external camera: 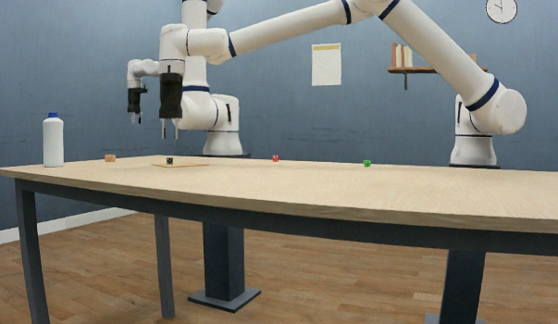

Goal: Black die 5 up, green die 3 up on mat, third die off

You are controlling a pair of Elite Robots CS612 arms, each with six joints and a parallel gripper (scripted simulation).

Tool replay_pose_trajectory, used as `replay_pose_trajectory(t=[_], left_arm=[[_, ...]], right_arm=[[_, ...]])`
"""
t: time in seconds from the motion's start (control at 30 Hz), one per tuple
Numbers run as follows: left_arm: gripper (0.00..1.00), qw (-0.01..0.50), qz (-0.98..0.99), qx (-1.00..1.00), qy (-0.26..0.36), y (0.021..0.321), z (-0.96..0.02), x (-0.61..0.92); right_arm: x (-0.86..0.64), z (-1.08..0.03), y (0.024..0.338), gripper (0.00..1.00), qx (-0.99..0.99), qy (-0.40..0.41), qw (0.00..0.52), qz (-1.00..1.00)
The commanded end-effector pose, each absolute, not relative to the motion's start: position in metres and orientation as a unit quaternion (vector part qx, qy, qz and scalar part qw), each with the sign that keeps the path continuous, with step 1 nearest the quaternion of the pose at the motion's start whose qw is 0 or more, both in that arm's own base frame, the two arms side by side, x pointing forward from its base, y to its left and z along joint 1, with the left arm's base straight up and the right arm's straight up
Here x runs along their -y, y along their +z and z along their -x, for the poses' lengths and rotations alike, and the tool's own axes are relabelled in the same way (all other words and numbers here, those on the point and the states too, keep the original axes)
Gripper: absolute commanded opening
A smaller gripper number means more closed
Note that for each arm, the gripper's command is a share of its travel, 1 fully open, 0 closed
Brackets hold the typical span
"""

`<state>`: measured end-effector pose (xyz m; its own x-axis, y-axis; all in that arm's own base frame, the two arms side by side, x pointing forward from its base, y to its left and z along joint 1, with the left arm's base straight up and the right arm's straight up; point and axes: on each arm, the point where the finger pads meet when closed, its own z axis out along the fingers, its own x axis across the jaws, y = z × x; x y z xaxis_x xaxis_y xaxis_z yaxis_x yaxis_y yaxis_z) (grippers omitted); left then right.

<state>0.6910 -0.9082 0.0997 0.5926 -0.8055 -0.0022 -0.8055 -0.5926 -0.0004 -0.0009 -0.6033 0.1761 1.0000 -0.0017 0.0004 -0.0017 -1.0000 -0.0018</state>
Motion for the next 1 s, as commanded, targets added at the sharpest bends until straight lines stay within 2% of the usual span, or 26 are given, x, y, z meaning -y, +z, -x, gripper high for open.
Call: replay_pose_trajectory(t=[0.0, 0.97], left_arm=[[0.70, 0.000, 0.892, -0.451, 0.000, 0.102, -0.691, 0.909], [0.70, 0.000, 0.892, -0.452, 0.000, 0.082, -0.691, 0.909]], right_arm=[[0.604, 0.001, 0.177, 1.00, -0.001, 0.000, 0.000, 1.000], [0.604, 0.001, 0.177, 1.00, -0.001, 0.000, 0.000, 1.000]])
